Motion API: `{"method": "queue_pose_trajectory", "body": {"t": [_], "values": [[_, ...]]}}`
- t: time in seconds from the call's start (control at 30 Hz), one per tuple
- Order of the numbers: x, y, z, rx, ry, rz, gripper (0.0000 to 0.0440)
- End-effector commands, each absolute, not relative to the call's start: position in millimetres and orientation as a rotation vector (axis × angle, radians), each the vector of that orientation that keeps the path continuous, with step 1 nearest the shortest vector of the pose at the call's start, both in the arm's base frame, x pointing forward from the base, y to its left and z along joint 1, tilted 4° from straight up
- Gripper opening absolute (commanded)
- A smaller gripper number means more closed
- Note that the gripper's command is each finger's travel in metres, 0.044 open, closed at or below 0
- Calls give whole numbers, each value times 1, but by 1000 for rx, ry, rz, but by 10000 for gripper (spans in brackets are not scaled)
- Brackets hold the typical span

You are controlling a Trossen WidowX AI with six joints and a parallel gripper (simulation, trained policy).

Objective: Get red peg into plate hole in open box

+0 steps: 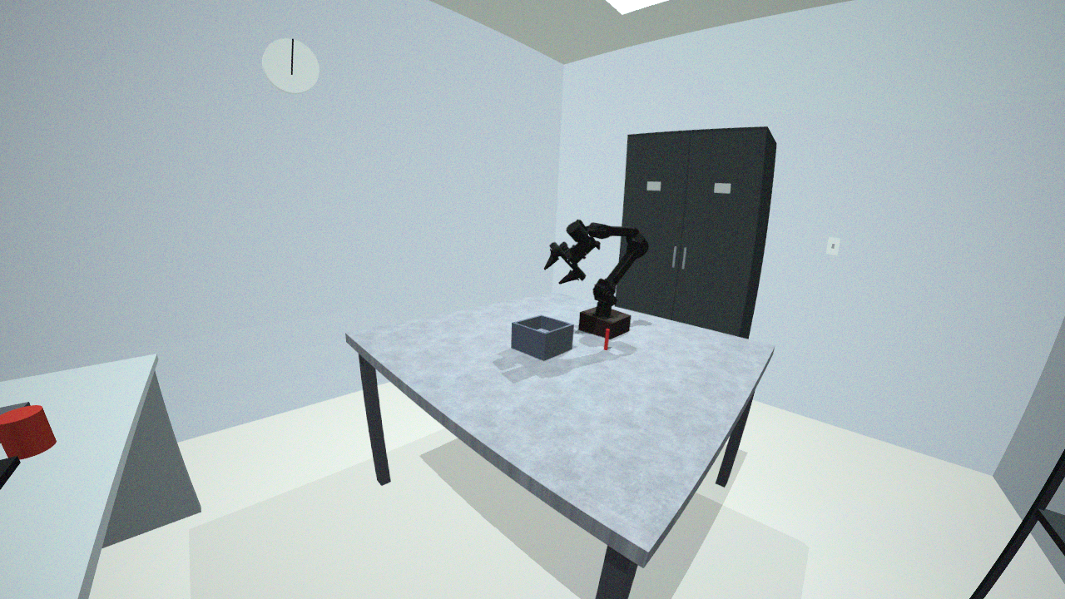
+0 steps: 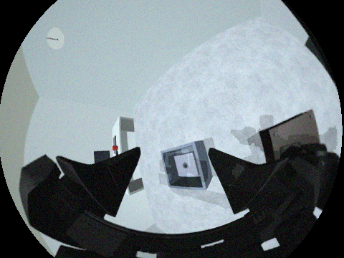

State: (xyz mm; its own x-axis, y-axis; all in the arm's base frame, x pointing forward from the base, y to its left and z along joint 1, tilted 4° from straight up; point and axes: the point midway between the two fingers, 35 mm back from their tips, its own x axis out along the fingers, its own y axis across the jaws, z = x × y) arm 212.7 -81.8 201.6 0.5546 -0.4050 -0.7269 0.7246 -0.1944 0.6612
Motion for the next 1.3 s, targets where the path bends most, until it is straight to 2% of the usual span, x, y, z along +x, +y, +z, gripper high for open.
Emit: {"method": "queue_pose_trajectory", "body": {"t": [0.0, 0.67, 1.27], "values": [[213, -59, 195, 1406, 415, -1015, 440], [173, 49, 126, 1103, 1032, -1010, 440], [155, 108, 59, 885, 1262, -858, 440]]}}
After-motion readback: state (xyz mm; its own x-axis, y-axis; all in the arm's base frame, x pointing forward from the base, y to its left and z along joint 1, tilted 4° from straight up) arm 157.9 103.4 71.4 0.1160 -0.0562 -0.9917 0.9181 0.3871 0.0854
